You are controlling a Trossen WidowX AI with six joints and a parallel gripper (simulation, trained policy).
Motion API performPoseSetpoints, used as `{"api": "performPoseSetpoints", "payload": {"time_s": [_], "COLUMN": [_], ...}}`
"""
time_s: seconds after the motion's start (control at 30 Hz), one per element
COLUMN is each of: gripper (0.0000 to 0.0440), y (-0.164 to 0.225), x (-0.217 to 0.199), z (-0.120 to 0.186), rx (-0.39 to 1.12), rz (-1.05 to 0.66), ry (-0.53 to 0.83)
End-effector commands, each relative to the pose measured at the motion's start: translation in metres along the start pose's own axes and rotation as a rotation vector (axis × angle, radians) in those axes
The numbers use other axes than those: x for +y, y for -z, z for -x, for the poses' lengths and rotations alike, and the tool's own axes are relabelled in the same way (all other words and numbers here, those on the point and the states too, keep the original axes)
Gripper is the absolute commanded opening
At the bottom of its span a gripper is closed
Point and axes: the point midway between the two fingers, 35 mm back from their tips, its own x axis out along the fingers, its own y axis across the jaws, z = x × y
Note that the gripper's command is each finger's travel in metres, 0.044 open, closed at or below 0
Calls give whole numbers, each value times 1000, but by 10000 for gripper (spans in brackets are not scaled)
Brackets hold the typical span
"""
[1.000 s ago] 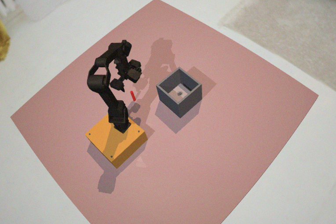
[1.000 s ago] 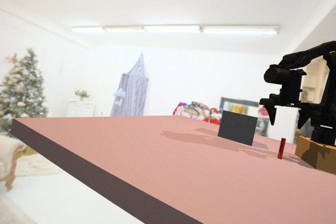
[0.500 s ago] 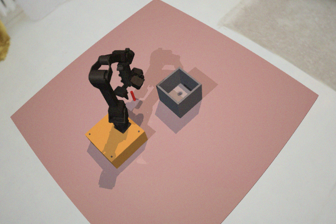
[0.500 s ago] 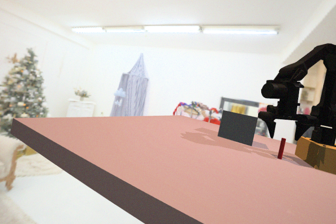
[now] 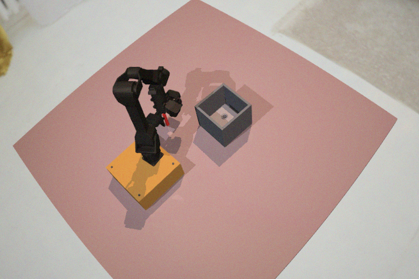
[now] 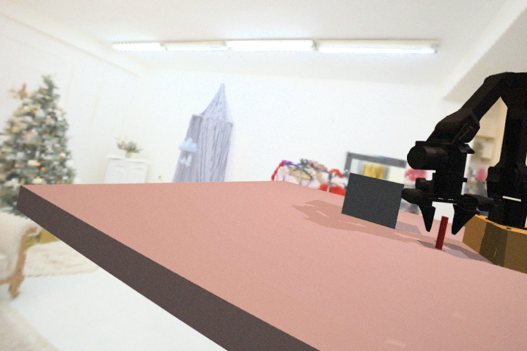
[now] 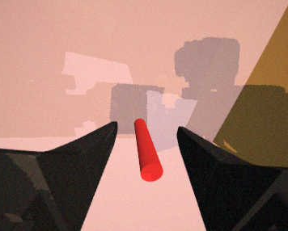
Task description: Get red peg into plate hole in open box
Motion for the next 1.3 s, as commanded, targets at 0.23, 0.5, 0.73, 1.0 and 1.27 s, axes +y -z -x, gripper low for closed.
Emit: {"api": "performPoseSetpoints", "payload": {"time_s": [0.23, 0.5, 0.73, 1.0, 1.27], "gripper": [20, 0, 0, 0, 0], "y": [10, 7, 5, 1, -11], "x": [11, 21, 30, 44, 58], "z": [-15, -1, 17, 44, 77], "rx": [26, 37, 59, 85, 87], "rz": [64, 48, 24, 13, 18], "ry": [-14, -69, -125, -199, -267]}}
